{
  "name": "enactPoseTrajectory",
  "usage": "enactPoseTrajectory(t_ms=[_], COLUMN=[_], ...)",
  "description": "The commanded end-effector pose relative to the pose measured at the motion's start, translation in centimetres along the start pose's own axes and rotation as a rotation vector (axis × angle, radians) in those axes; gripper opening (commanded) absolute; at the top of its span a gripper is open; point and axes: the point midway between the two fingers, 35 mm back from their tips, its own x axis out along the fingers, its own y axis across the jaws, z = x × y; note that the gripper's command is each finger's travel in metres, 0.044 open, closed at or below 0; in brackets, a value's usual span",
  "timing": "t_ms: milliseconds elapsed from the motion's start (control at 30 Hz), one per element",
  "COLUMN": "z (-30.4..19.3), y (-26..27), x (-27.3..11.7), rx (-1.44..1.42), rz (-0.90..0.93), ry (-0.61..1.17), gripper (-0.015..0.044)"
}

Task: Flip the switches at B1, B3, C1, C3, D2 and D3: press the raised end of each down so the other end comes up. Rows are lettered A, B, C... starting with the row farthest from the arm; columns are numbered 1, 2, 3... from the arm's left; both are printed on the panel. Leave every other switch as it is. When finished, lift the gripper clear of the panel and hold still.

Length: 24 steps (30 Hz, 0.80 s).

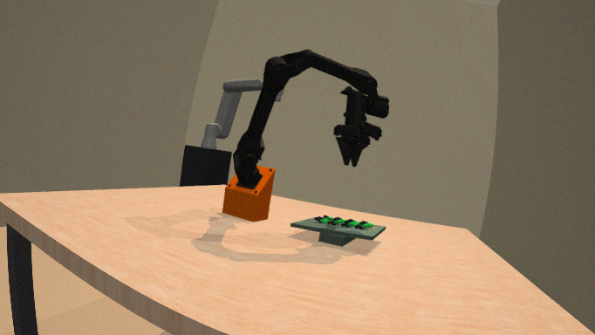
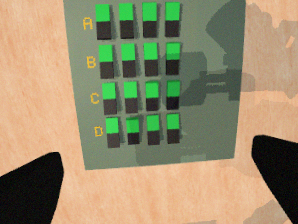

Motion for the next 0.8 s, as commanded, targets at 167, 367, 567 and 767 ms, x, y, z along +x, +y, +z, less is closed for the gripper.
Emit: enactPoseTrajectory(t_ms=[167, 367, 567, 767], z=[1.5, 1.6, 1.6, 1.6], y=[3.1, 3.4, 3.4, 3.4], x=[8.0, 9.2, 12.7, 13.2], rx=[0.017, 0.02, 0.02, 0.02], rz=[0.009, 0.01, 0.008, 0.007], ry=[-0.007, -0.008, -0.034, -0.034], gripper=[0.0243, 0.0085, 0.0, 0.0])
